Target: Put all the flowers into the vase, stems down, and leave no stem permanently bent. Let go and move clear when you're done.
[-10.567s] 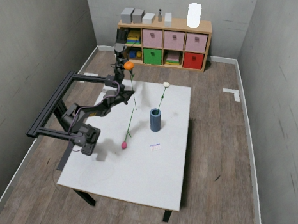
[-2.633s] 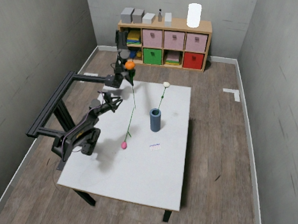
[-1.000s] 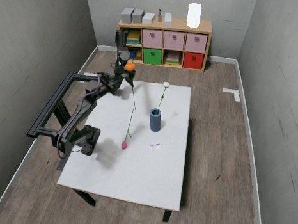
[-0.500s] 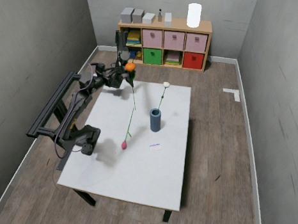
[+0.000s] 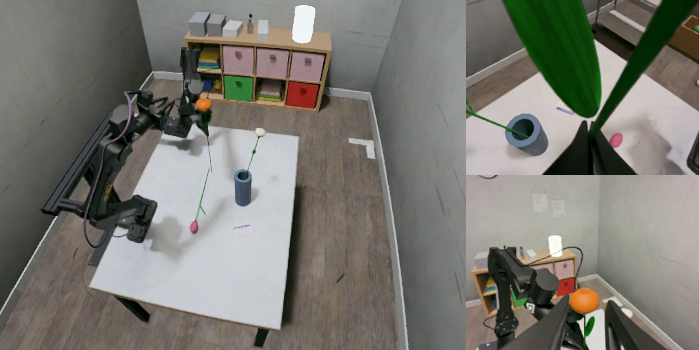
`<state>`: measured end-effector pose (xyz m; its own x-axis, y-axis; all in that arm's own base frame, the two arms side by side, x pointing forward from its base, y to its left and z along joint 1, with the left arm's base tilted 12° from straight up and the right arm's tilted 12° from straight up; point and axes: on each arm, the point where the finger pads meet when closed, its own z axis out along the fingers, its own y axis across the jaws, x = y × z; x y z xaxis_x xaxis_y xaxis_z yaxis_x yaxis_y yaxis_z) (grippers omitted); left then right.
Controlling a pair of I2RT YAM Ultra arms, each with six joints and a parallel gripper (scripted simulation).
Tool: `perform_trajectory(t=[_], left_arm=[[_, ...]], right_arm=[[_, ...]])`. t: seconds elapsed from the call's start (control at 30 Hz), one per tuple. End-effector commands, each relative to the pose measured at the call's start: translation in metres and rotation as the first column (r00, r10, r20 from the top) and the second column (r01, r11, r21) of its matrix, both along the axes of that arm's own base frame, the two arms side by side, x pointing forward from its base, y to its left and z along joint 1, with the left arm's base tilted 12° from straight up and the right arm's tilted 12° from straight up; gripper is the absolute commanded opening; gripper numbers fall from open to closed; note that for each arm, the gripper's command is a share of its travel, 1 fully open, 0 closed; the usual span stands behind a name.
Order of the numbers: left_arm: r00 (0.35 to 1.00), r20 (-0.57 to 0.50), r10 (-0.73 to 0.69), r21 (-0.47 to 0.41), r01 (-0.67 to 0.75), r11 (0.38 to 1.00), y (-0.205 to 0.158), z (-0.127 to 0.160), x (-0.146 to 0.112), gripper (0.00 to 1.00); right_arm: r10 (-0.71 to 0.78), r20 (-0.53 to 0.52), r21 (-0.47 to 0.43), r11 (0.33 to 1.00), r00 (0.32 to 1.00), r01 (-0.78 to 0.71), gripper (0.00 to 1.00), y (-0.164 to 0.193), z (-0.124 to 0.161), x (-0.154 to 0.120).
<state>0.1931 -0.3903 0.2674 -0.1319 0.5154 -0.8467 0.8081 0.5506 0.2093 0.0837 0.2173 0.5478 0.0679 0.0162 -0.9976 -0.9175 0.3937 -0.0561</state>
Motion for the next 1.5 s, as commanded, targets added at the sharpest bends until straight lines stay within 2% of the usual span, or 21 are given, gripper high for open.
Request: perform_trajectory(t=[0.0,0.17,0.2,0.3,0.43,0.6,0.73,1.1,1.4,1.47], left_arm=[[1.000,0.019,-0.002,-0.043,0.003,0.999,0.000,0.020,0.003,0.00],[1.000,0.015,0.006,-0.033,-0.006,0.999,-0.006,0.015,0.012,0.00],[1.000,0.021,0.012,-0.049,-0.011,0.999,0.001,0.025,0.014,0.00],[0.999,0.016,0.032,-0.033,-0.031,0.999,-0.002,0.017,0.027,0.00],[0.999,0.020,0.051,-0.041,-0.050,0.998,0.003,0.023,0.038,0.00],[0.999,0.021,0.034,-0.041,-0.033,0.999,-0.001,0.025,0.031,0.00],[0.999,0.017,0.045,-0.032,-0.045,0.998,0.000,0.021,0.036,0.00],[0.993,0.027,0.114,-0.053,-0.113,0.992,0.009,0.031,0.075,0.00],[0.995,0.029,0.100,-0.058,-0.098,0.993,0.005,0.035,0.069,0.00],[0.992,0.030,0.124,-0.058,-0.122,0.991,0.008,0.035,0.081,0.00]], right_arm=[[0.055,-0.036,-0.036,0.998,0.998,-0.057,0.30,-0.007,0.006,-0.012],[0.073,-0.043,-0.034,0.997,0.996,-0.074,0.30,-0.016,0.015,-0.018],[0.067,-0.047,-0.037,0.997,0.997,-0.069,0.30,-0.018,0.017,-0.017],[0.079,-0.052,-0.031,0.996,0.996,-0.080,0.30,-0.028,0.024,-0.022],[0.097,-0.060,-0.028,0.995,0.993,-0.099,0.30,-0.037,0.031,-0.028],[0.112,-0.068,-0.026,0.993,0.991,-0.114,0.30,-0.047,0.037,-0.034],[0.116,-0.070,-0.025,0.993,0.991,-0.118,0.30,-0.050,0.038,-0.035],[0.127,-0.077,-0.021,0.991,0.989,-0.129,0.30,-0.060,0.043,-0.040],[0.132,-0.072,-0.014,0.991,0.989,-0.134,0.30,-0.063,0.046,-0.042],[0.133,-0.070,-0.010,0.991,0.989,-0.134,0.30,-0.063,0.047,-0.042]])
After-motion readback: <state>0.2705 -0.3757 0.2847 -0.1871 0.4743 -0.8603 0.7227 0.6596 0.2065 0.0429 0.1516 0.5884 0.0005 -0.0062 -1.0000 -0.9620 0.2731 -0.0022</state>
